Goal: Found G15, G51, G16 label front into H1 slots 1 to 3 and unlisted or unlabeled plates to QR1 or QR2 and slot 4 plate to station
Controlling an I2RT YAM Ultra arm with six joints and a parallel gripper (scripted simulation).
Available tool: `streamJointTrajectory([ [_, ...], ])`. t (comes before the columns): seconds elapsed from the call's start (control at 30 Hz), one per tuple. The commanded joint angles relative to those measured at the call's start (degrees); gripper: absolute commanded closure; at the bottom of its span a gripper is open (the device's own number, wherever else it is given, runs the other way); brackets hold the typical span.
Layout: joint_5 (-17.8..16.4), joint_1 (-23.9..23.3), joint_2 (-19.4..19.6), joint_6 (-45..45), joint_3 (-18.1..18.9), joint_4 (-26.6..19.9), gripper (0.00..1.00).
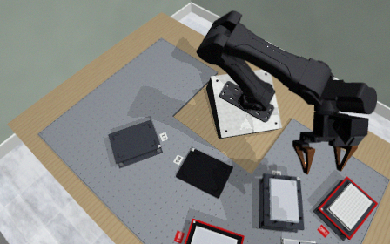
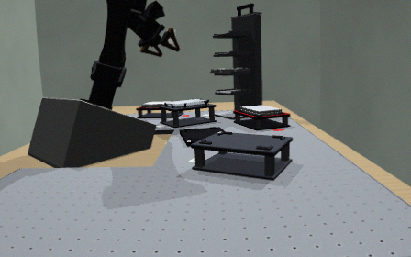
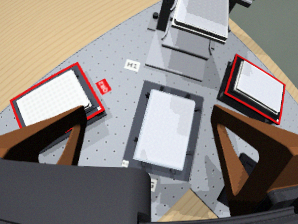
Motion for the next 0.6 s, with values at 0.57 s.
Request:
streamJointTrajectory([
  [0.57,-19.81,-7.14,16.00,-17.14,18.70,-10.78,0.00],
])
